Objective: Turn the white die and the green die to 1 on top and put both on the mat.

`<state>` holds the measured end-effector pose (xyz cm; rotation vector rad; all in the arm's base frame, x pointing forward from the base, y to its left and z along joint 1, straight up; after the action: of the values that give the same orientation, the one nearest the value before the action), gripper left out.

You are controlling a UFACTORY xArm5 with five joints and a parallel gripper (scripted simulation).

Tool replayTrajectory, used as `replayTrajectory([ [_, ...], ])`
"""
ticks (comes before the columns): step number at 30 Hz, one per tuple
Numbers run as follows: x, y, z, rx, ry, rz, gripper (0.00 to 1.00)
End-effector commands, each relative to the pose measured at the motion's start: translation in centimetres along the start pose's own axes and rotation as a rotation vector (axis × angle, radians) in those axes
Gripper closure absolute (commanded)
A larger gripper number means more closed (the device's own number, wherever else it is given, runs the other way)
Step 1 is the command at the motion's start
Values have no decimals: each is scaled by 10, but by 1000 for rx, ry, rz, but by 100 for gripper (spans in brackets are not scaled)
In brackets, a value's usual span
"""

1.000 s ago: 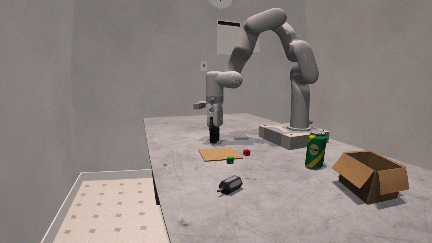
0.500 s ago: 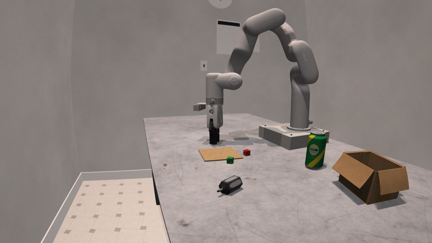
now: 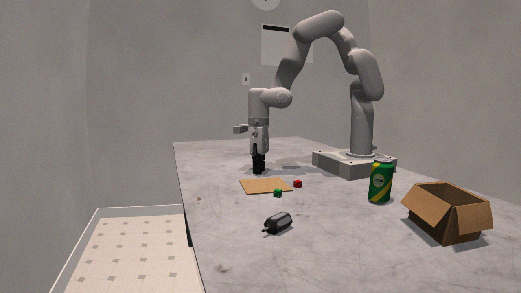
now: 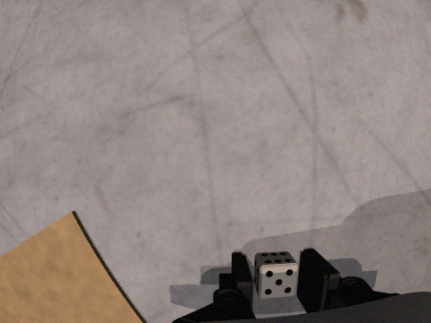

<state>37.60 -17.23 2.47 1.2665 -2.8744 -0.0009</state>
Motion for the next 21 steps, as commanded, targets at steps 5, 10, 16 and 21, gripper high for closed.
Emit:
replayTrajectory([
  [5,0,-1,-1,3,-1,0,64],
  [10,0,-1,-1,3,-1,0,64],
  [16,0,-1,-1,3,-1,0,85],
  [21,0,-1,-1,3,-1,0,85],
])
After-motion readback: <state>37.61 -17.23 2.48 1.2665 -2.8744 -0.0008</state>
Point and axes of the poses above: the point where the finger pads meet when closed, its own z axis out along the fingers, its own x axis across the jaws, y = z × x, the point moved 6 cm from there along -z, back along the fingers, and after that the axes turned 3 degrees about -z, right-handed, at the moved point
